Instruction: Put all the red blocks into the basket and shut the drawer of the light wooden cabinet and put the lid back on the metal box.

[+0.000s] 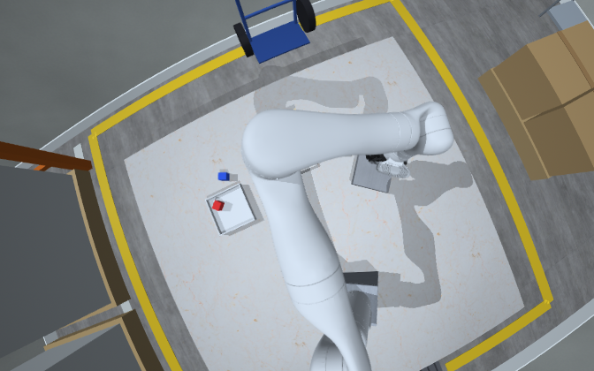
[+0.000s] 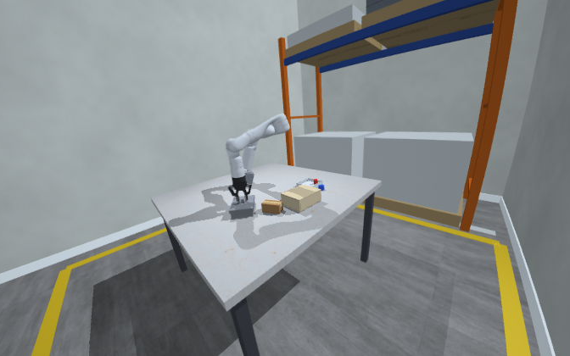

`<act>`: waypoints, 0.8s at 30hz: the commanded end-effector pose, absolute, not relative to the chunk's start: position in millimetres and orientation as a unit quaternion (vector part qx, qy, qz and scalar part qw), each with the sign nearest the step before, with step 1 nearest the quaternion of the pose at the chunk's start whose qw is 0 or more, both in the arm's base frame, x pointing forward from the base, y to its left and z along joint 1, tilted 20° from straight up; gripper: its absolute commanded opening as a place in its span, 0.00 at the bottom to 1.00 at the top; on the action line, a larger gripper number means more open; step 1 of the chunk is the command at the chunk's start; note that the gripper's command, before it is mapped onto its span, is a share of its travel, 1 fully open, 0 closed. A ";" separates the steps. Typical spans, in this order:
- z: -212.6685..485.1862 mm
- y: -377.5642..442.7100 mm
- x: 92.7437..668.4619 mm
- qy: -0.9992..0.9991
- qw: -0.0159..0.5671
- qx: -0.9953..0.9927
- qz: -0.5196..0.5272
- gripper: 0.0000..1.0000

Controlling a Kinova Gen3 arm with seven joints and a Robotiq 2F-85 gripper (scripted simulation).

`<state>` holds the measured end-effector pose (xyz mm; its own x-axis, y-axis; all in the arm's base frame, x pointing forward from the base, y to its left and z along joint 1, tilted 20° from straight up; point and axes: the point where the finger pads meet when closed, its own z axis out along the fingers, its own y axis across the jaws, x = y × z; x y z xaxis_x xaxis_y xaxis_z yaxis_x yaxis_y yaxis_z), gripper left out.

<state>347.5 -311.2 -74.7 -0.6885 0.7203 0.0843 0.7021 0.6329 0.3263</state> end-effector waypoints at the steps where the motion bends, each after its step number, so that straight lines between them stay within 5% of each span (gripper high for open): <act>1: -74.0 -311.9 347.7 0.903 0.028 0.394 0.169 0.48; 12: -74.0 -311.9 347.7 0.903 0.028 0.394 0.169 0.48; 13: -74.0 -311.9 347.7 0.903 0.028 0.394 0.169 0.10; 24: -74.0 -311.9 347.7 0.903 0.028 0.394 0.169 0.10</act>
<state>347.5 -311.5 -74.4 -0.6884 0.7205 0.0837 0.7022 0.6329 0.3262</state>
